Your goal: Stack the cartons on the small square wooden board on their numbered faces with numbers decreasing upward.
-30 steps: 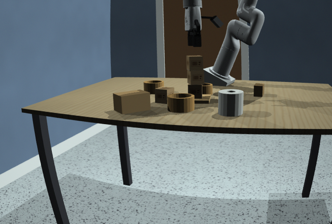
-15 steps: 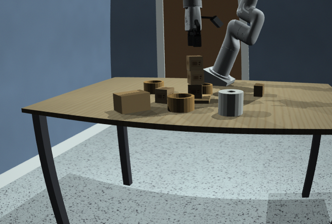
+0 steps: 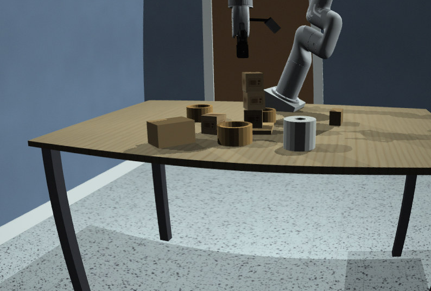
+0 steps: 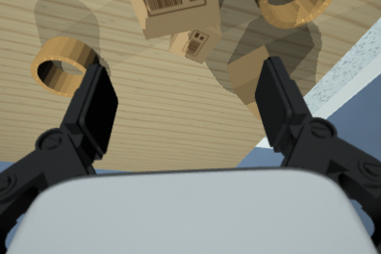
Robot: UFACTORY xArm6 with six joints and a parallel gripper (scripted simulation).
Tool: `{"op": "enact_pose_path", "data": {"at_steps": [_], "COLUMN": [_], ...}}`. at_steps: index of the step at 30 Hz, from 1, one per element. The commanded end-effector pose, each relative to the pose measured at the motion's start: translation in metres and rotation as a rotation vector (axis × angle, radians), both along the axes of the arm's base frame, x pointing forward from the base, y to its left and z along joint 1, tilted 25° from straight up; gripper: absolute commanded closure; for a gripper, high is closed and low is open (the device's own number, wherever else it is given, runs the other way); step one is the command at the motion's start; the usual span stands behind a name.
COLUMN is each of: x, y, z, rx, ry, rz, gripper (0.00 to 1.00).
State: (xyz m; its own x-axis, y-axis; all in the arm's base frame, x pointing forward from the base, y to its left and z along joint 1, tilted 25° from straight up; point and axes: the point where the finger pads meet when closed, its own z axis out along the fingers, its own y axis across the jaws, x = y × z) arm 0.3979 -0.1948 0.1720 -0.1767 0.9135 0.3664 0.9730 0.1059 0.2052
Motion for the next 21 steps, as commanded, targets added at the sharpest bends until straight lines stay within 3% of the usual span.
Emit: {"op": "enact_pose_path", "data": {"at_steps": [1,3,6,21], "x": [0.023,0.028,0.028,0.028], "y": [-0.065,-0.084,-0.085,-0.085], "z": [-0.014,-0.02,-0.02,-0.02], "rx": [0.042,0.054,0.076,0.078], "ry": [0.116,0.149,0.208,0.215], "rz": [-0.25,-0.335,-0.451,-0.462], "gripper": [0.0,0.0,0.0,0.0]}}
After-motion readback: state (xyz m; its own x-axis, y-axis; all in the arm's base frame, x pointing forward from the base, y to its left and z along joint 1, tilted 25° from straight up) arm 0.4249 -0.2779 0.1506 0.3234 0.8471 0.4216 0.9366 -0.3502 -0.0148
